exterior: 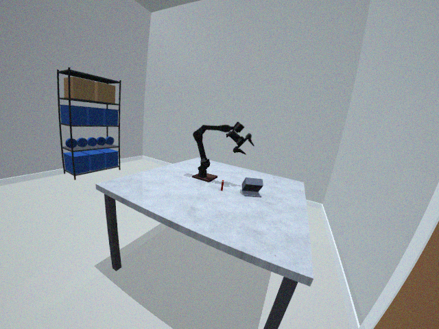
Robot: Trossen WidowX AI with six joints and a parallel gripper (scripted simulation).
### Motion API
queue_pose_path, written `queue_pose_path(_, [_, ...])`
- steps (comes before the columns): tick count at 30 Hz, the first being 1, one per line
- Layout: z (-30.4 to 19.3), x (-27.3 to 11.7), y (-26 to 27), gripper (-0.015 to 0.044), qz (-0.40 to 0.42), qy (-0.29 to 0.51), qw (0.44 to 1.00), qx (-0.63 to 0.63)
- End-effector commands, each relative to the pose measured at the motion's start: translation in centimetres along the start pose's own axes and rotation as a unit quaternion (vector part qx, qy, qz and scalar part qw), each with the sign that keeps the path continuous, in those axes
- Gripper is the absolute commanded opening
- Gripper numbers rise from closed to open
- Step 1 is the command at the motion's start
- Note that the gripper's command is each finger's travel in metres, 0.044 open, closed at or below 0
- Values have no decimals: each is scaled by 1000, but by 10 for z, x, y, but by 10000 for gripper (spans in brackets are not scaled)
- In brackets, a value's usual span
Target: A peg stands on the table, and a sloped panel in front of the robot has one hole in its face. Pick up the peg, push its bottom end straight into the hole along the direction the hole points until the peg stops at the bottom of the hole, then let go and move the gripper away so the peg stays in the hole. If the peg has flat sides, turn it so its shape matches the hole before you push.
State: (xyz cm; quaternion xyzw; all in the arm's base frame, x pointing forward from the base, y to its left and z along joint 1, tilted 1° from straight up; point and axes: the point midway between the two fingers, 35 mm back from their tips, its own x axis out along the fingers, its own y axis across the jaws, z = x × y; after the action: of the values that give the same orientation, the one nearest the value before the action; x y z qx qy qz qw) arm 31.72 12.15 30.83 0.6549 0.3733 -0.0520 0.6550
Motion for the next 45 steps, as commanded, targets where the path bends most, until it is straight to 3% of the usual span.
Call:
queue_pose_path(1, [25,10,-15,440,-37,-35,997,56])
queue_pose_path(19, [116,22,-88,440,-162,-178,925,295])
queue_pose_path(45, [197,-19,-203,440,-287,-363,676,573])
